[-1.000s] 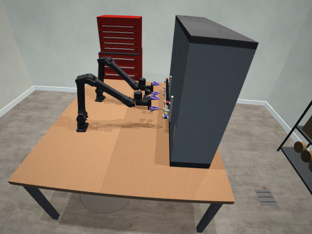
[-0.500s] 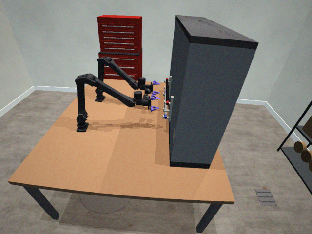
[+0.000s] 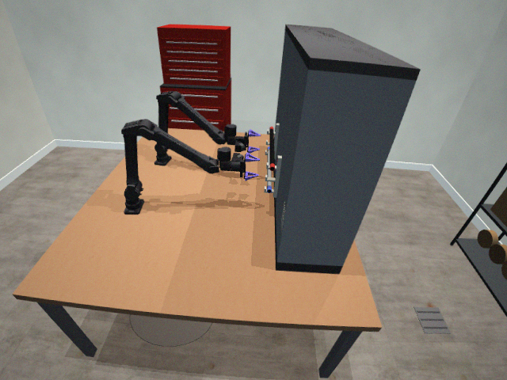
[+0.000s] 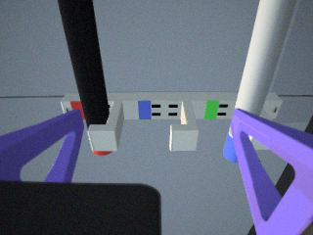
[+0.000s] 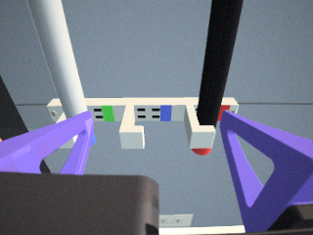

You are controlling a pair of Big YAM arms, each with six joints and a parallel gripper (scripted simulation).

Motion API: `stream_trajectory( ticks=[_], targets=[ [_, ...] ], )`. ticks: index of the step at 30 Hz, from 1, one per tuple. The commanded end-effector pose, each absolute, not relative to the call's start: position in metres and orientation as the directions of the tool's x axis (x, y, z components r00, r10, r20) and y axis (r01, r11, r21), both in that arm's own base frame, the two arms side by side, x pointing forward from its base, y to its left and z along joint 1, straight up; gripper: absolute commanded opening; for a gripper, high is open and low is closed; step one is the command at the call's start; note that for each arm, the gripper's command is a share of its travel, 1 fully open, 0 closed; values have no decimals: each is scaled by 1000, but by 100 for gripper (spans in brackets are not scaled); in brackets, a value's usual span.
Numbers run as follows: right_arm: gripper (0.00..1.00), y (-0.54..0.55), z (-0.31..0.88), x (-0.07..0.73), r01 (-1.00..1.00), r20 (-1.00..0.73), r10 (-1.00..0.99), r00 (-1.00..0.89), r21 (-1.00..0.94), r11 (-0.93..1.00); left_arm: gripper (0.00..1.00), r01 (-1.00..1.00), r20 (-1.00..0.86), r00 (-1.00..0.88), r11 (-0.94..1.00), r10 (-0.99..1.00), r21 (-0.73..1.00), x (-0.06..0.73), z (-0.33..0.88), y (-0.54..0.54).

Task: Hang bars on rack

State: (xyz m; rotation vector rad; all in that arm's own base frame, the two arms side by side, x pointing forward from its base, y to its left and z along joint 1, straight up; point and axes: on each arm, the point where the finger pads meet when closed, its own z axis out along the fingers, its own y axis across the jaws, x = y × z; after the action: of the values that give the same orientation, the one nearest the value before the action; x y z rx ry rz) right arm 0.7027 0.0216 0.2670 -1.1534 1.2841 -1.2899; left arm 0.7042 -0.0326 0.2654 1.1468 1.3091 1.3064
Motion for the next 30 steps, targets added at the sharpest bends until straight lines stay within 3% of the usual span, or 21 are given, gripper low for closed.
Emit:
stream_trajectory(
  ticks=[1, 30],
  targets=[
    [100, 13, 324, 714, 94, -29, -993, -116, -995, 18, 100, -84, -32, -142, 20, 989, 996, 716, 319, -25],
    [100, 13, 322, 712, 89, -29, -993, -116, -996, 19, 100, -88, -34, -142, 22, 989, 996, 717, 318, -25]
  ],
)
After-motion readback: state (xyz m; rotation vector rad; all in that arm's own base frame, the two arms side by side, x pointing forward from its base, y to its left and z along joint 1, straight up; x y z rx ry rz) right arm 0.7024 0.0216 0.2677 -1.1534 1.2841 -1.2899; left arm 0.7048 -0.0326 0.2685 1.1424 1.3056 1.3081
